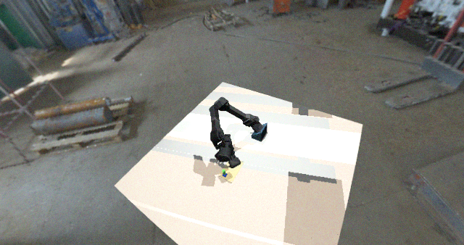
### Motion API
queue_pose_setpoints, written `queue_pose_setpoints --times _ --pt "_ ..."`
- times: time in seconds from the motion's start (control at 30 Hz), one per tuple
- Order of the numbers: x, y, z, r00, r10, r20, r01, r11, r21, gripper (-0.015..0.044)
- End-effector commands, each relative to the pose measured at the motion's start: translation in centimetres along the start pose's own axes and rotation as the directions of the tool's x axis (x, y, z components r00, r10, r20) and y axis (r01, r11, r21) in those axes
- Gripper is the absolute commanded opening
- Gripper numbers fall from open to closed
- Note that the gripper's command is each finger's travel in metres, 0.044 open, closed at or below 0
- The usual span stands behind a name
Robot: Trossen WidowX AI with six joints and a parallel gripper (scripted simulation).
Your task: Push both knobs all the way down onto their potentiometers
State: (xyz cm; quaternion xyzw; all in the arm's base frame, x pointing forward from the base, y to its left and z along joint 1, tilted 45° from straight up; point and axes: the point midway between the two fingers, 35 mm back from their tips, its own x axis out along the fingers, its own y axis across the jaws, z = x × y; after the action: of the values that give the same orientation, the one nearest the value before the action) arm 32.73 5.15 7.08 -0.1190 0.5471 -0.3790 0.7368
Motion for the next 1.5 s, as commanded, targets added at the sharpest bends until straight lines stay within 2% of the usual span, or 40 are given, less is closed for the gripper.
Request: queue_pose_setpoints --times 0.0,1.47 --pt "0.5 -0.1 0.0 1.000 -0.006 -0.001 0.006 1.000 -0.002 0.0000" --pt "2.6 -0.1 0.0 1.000 -0.006 0.000 0.006 1.000 -0.002 0.0000"
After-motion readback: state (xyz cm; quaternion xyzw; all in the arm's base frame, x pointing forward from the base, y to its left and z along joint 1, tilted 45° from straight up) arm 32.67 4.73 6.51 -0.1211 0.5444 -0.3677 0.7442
